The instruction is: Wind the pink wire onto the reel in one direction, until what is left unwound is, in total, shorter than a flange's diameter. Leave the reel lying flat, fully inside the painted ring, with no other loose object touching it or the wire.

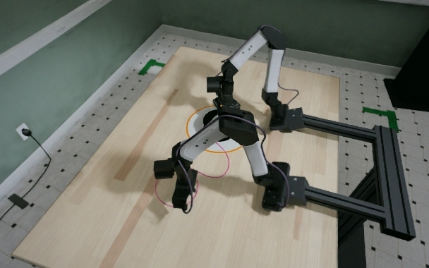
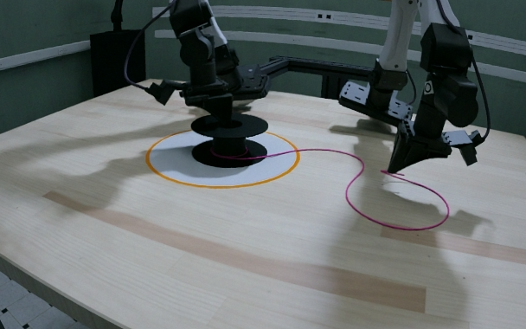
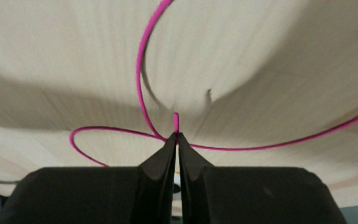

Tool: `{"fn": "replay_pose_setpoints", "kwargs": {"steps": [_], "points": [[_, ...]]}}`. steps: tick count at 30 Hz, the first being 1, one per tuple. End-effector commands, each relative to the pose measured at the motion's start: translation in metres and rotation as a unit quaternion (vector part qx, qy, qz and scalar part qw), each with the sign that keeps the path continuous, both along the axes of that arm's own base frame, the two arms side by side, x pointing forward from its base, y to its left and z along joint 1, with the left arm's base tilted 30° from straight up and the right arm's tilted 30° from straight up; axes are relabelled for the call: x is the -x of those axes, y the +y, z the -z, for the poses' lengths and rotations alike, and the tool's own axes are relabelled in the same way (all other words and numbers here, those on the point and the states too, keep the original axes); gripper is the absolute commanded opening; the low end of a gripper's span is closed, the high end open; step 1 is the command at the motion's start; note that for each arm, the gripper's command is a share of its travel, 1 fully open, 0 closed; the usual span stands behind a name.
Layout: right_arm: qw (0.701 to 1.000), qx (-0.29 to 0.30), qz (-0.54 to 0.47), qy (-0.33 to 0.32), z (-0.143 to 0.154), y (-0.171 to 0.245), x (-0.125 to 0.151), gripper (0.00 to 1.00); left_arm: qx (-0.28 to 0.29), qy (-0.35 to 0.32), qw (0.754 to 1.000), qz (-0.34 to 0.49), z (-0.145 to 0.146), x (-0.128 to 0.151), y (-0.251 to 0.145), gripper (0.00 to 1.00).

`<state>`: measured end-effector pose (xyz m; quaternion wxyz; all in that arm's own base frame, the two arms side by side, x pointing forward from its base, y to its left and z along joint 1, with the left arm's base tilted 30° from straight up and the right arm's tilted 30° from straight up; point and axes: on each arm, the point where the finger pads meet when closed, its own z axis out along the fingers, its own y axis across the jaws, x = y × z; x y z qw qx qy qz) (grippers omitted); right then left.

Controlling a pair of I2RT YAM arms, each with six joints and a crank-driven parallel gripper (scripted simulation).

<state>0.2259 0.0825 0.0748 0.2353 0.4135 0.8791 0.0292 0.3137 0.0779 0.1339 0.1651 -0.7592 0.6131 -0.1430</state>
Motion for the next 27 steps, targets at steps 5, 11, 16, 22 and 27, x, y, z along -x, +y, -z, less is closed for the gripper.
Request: {"fn": "replay_pose_setpoints", "kwargs": {"steps": [5,11,16,22,27], "points": [[0.997,-0.006,0.078,-0.025,-0.002,-0.007,-0.006,0.79,0.003,-0.026,0.999,-0.044,-0.015,-0.011,0.002,0.0],[0.997,-0.006,0.078,-0.025,-0.003,0.0,-0.01,0.85,-0.001,-0.026,0.999,-0.043,-0.02,-0.013,0.006,0.0],[0.997,-0.006,0.078,-0.025,-0.035,0.006,0.004,0.85,-0.004,-0.025,0.999,-0.036,-0.02,-0.011,0.008,0.0],[0.997,-0.006,0.077,-0.025,-0.055,0.009,0.02,0.85,-0.005,-0.025,0.999,-0.034,-0.016,-0.008,0.009,0.0],[0.998,0.0,0.066,-0.023,-0.052,0.008,0.015,0.85,-0.007,-0.025,0.999,-0.03,-0.015,-0.006,0.009,0.0]]}}
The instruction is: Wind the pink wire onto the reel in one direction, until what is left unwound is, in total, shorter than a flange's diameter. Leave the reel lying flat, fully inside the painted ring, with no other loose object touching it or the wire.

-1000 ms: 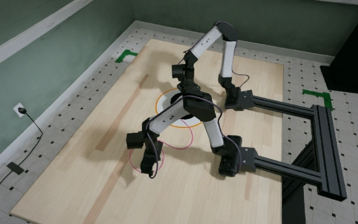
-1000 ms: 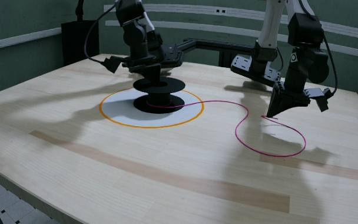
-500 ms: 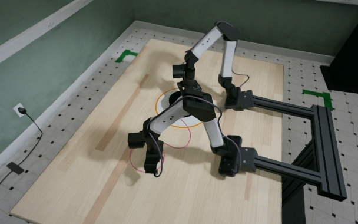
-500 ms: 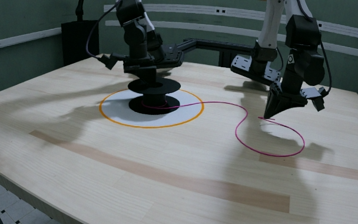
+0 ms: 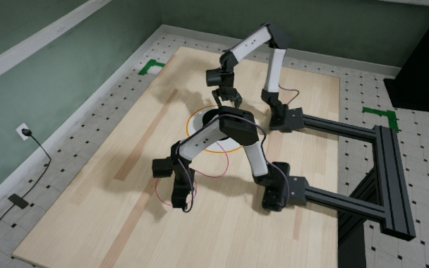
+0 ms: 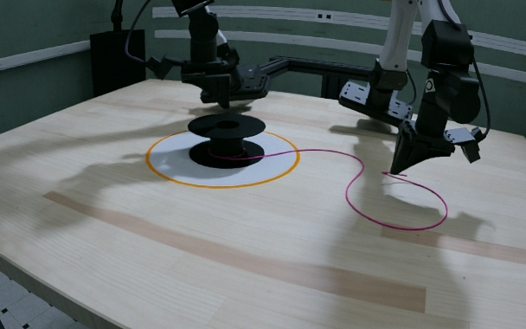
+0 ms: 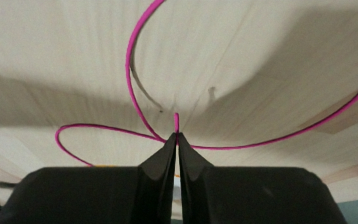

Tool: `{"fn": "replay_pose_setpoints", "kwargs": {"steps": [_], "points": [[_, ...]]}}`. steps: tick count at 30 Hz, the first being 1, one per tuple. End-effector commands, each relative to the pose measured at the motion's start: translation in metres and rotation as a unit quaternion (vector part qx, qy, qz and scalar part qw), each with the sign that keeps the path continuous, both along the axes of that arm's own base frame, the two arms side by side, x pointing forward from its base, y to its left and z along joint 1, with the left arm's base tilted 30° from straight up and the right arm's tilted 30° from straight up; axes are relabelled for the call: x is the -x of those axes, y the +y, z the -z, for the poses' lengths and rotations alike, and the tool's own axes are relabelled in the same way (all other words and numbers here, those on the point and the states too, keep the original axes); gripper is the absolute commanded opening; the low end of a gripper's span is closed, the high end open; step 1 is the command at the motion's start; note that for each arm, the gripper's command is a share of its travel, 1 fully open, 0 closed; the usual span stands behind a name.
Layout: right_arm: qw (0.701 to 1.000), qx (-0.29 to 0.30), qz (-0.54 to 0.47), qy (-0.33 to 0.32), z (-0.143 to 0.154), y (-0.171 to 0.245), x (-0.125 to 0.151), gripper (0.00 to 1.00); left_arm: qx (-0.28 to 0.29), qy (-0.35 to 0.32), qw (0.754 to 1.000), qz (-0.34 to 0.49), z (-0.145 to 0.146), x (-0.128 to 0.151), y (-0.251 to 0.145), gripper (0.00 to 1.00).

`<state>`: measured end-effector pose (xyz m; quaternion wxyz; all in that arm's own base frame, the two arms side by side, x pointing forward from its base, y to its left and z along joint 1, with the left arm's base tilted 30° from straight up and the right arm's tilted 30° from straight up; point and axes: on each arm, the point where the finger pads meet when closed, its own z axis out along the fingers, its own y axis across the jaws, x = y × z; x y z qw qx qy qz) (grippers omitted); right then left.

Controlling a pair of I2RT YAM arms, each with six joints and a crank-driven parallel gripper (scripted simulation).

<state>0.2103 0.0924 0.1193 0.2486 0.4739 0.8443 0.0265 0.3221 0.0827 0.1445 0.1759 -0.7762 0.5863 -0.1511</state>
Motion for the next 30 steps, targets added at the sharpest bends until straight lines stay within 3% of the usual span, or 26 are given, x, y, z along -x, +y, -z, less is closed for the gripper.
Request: {"fn": "replay_pose_setpoints", "kwargs": {"steps": [1,6,12,14,15,22,29,30], "points": [[1.0,0.012,-0.012,-0.003,-0.006,-0.003,-0.003,0.85,-0.011,-0.01,1.0,0.0,-0.004,0.003,0.004,0.0],[0.989,0.071,-0.125,0.022,-0.008,-0.006,-0.021,0.85,-0.009,-0.01,1.0,-0.004,-0.004,0.003,0.003,0.0],[0.932,0.172,-0.312,0.071,-0.018,-0.006,-0.043,0.85,-0.009,-0.01,1.0,-0.004,-0.006,0.003,0.003,0.0],[0.932,0.172,-0.312,0.071,-0.018,-0.006,-0.043,0.85,-0.009,-0.01,1.0,-0.004,-0.006,0.003,0.003,0.0],[0.902,0.203,-0.372,0.082,-0.019,-0.006,-0.045,0.85,-0.008,-0.01,1.0,-0.004,-0.006,0.003,0.004,0.0],[0.796,0.286,-0.52,0.12,-0.029,0.007,-0.069,0.85,-0.008,-0.01,1.0,-0.004,-0.008,0.002,0.004,0.0],[0.652,0.352,-0.655,0.148,-0.038,0.018,-0.087,0.85,-0.008,-0.01,1.0,-0.004,-0.011,0.002,0.005,0.0],[0.652,0.352,-0.655,0.148,-0.038,0.018,-0.087,0.85,-0.008,-0.01,1.0,-0.004,-0.011,0.002,0.005,0.0]]}}
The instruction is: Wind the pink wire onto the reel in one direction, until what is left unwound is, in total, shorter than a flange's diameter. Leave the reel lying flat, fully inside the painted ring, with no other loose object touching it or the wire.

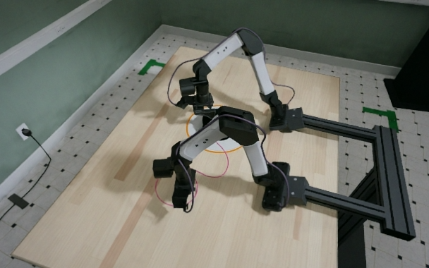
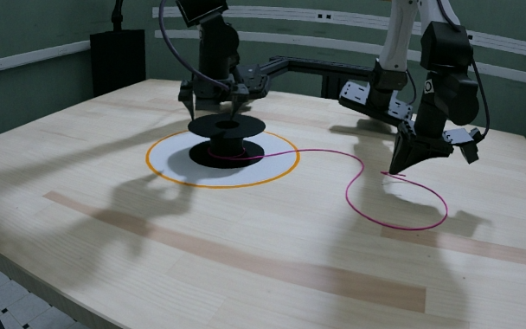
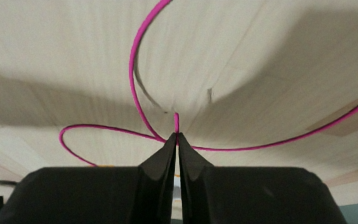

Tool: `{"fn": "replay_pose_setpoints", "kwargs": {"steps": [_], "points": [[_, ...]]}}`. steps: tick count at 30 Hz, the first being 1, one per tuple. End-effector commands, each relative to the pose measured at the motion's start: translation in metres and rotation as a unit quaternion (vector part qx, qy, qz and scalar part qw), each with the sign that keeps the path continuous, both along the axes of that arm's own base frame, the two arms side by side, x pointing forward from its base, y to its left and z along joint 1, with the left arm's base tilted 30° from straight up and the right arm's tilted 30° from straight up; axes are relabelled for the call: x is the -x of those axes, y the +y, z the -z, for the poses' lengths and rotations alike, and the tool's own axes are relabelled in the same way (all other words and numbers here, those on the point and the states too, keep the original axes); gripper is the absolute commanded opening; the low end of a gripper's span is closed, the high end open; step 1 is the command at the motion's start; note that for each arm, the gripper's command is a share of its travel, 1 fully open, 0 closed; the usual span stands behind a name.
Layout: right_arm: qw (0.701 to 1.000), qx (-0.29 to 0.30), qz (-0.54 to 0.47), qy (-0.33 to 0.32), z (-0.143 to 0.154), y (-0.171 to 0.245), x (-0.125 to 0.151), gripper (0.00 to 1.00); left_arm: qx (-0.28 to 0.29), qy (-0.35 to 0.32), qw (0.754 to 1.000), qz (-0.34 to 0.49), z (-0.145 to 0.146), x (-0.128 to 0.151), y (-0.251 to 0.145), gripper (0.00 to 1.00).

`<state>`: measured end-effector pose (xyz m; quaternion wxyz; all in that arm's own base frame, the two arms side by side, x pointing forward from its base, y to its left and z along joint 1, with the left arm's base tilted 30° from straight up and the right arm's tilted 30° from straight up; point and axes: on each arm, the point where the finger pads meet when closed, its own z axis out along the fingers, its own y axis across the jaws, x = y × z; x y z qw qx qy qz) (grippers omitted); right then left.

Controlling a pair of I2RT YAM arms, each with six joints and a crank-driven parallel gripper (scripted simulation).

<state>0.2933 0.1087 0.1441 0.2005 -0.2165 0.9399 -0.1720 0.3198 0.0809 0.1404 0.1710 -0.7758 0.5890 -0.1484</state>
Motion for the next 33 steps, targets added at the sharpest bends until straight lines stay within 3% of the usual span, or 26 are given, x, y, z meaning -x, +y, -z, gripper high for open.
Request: {"fn": "replay_pose_setpoints", "kwargs": {"steps": [1,2,9,33], "points": [[0.993,0.046,-0.106,0.022,-0.013,0.0018,-0.0043,0.85,-0.01,-0.016,1.0,-0.007,-0.015,-0.0008,0.0067,0.0],[0.981,0.078,-0.172,0.039,-0.0132,0.0024,-0.0047,0.85,-0.01,-0.016,1.0,-0.006,-0.0151,-0.0007,0.0067,0.0],[0.922,0.161,-0.342,0.085,-0.0132,0.0038,-0.0058,0.85,-0.012,-0.015,1.0,-0.004,-0.0148,0.0003,0.0062,0.0],[0.922,0.161,-0.342,0.085,-0.0098,-0.0041,-0.0089,0.85,-0.011,-0.015,1.0,-0.004,-0.0137,0.0028,0.0027,0.0]]}}
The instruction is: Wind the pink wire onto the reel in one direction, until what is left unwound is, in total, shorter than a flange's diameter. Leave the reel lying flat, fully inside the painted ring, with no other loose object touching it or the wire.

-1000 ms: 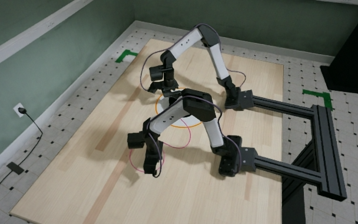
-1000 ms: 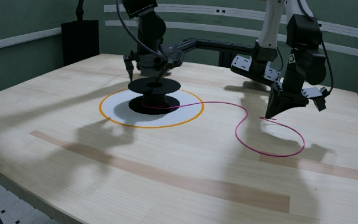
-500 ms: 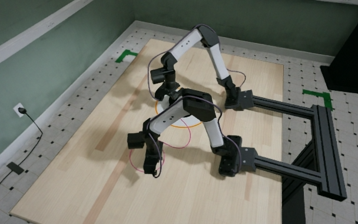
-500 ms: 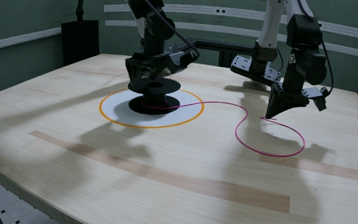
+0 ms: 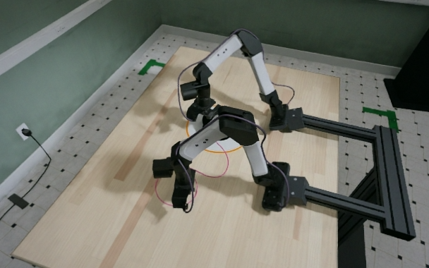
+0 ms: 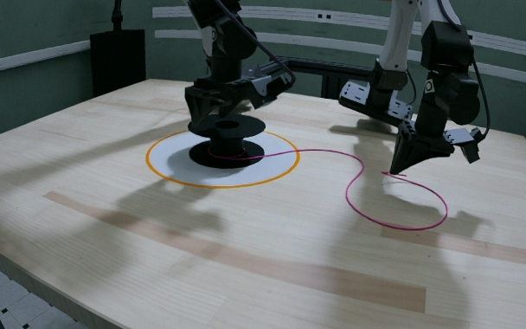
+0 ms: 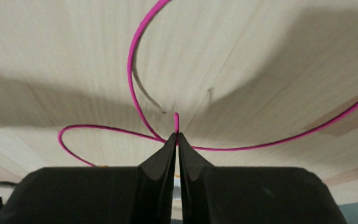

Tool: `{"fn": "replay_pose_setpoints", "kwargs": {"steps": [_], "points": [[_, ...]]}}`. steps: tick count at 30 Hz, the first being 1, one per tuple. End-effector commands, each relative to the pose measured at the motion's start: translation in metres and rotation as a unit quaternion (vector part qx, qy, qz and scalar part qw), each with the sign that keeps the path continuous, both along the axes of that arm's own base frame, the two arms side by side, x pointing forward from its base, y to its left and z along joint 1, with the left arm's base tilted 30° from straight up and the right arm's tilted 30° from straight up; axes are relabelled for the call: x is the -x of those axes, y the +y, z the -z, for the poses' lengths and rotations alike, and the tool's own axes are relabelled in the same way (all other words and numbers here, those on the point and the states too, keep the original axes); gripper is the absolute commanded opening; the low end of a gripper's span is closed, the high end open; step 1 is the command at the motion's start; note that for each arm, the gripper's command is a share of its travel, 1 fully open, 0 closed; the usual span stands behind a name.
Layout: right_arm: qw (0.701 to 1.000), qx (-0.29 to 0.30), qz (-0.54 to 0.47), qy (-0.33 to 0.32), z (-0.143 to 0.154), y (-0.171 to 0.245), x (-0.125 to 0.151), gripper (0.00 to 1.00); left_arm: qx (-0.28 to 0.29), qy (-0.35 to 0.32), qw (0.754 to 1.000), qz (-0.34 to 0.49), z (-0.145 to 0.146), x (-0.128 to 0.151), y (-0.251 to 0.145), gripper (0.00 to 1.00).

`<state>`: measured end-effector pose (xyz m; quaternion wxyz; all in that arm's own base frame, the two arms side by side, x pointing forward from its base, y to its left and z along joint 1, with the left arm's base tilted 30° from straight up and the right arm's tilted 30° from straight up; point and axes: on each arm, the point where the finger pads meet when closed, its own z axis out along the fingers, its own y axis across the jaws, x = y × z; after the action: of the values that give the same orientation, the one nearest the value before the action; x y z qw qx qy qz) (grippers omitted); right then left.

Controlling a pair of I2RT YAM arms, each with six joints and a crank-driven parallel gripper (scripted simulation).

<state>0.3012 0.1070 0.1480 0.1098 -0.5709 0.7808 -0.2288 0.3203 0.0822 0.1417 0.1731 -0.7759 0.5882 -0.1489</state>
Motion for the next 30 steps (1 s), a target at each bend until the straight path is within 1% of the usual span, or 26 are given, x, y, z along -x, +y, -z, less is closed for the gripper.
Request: {"fn": "replay_pose_setpoints", "kwargs": {"steps": [1,3,11,23,30], "points": [[1.0,-0.016,-0.003,-0.012,-0.006,-0.002,-0.001,0.85,-0.01,-0.014,1.0,-0.003,-0.012,0.003,0.001,0.0],[1.0,-0.016,-0.003,-0.012,-0.003,-0.003,-0.003,0.85,-0.01,-0.014,1.0,-0.003,-0.012,0.004,0.001,0.0],[1.0,-0.016,-0.003,-0.012,0.025,-0.007,-0.02,0.85,-0.01,-0.014,1.0,-0.003,-0.012,0.004,0.0,0.0],[1.0,-0.016,-0.003,-0.012,0.027,-0.004,-0.018,0.85,-0.01,-0.014,1.0,-0.004,-0.009,0.004,-0.001,0.0],[1.0,-0.016,-0.003,-0.012,0.027,-0.004,-0.018,0.73,-0.007,-0.015,1.0,-0.009,-0.009,0.003,-0.001,0.0]]}}
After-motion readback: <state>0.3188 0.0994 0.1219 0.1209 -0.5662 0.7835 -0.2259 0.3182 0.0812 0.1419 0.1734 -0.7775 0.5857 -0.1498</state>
